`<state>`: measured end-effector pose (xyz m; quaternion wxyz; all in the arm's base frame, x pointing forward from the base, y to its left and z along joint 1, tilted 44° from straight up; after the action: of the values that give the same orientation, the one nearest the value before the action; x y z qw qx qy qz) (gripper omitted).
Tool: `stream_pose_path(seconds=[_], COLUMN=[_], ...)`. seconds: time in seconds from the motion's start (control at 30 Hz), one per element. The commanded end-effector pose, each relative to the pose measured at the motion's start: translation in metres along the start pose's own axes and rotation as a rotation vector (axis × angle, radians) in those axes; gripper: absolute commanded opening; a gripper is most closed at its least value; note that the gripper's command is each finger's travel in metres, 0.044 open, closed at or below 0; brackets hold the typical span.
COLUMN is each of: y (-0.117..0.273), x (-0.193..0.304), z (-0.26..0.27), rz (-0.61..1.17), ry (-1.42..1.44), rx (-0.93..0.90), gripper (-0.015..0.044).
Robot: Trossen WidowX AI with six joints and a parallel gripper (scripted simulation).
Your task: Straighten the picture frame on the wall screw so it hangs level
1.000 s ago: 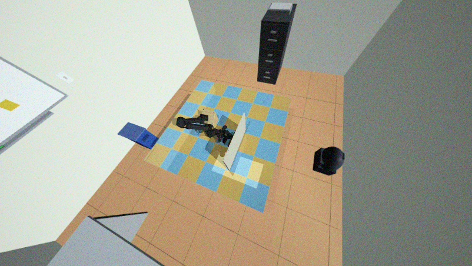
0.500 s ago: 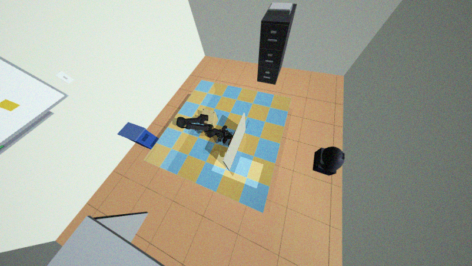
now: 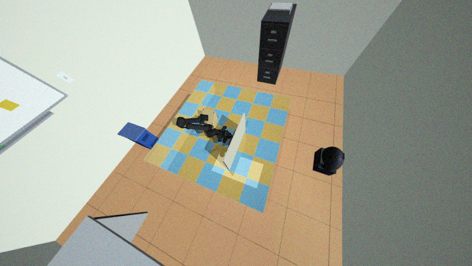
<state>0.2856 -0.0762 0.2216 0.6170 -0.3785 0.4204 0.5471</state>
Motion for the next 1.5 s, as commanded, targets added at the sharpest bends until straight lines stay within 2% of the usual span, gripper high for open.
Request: stream_pose_path(seconds=[0.0,1.33,1.47], y=[0.0000,0.0005,0.0005], x=[-0.0004,-0.0019,-0.0015], z=[-0.0001,0.0018,0.0017], rz=[-0.001,0.001,0.002], ry=[-0.019,-0.230,-0.215], rx=[0.002,0.001,-0.002], gripper=[0.0000,0.0000,0.0105])
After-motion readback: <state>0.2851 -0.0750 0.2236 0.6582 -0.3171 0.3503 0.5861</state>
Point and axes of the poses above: the point midway between the two fingers, 35 mm back from their tips, its own y axis back along the fingers, its own z axis across the jaws, x = y × z, the point moved 10 cm from there along y, back along the fingers, and after that the axes turned 12 degrees about y, right-handed, at the moved point
